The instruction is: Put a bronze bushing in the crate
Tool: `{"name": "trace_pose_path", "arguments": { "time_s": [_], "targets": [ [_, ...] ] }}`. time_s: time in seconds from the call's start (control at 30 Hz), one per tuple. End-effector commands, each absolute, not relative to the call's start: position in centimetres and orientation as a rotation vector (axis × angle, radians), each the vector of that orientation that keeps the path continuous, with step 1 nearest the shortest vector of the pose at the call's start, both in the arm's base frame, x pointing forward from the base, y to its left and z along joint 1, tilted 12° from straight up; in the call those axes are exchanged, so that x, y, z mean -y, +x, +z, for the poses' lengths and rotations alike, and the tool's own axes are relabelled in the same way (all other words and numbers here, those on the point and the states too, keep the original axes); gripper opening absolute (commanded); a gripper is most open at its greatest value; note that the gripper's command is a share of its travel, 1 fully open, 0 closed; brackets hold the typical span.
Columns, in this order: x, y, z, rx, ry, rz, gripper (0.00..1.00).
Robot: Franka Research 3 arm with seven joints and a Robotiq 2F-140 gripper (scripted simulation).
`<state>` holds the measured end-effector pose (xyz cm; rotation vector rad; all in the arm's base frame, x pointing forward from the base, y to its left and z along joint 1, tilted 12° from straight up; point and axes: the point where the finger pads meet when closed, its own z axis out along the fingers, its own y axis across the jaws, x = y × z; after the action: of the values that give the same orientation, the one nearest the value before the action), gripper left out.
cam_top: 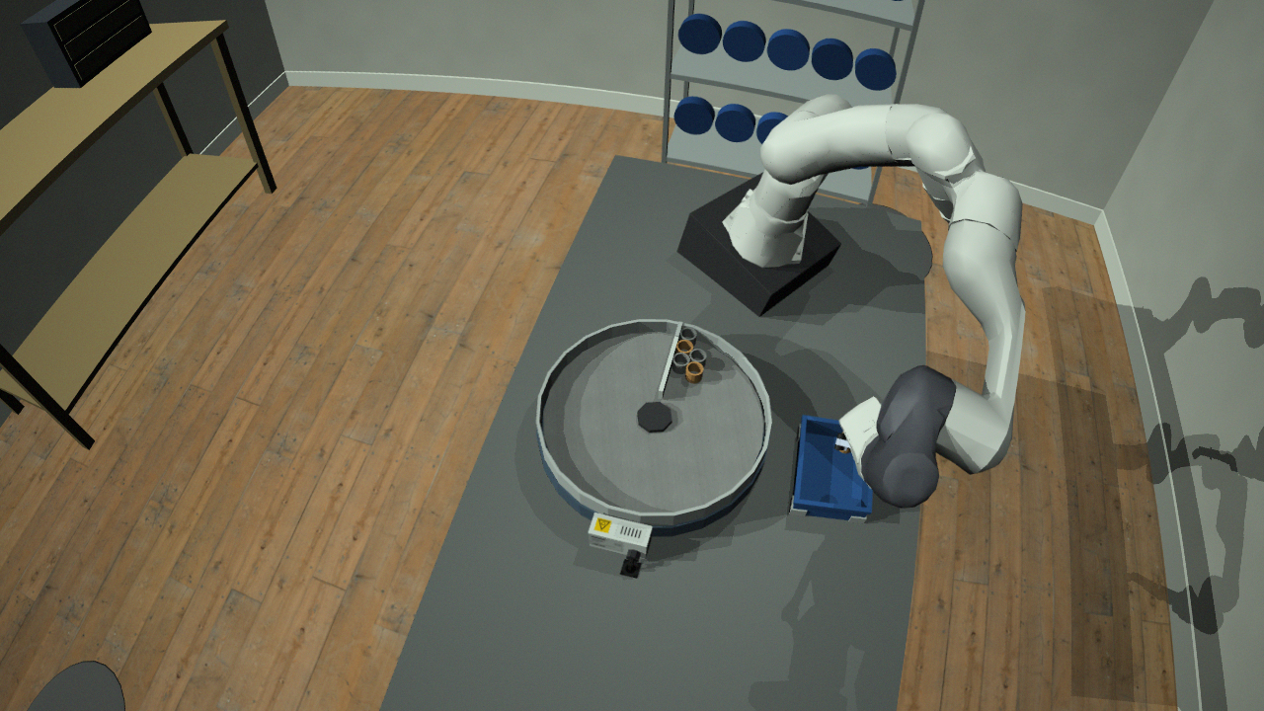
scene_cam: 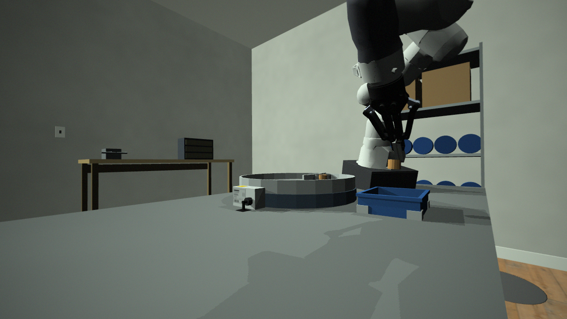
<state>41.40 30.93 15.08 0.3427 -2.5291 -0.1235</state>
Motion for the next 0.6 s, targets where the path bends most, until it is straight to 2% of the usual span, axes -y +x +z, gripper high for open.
{"name": "trace_pose_path", "arguments": {
  "time_s": [0.0, 0.33, 0.57],
  "targets": [
    [-31.0, 41.4, 15.0, 2.528, 0.338, -0.125, 0.0],
    [-31.9, 41.8, 10.3, 2.528, 0.338, -0.125, 0.0],
    [-32.1, 41.8, 9.6, 2.528, 0.338, -0.125, 0.0]
  ]
}}
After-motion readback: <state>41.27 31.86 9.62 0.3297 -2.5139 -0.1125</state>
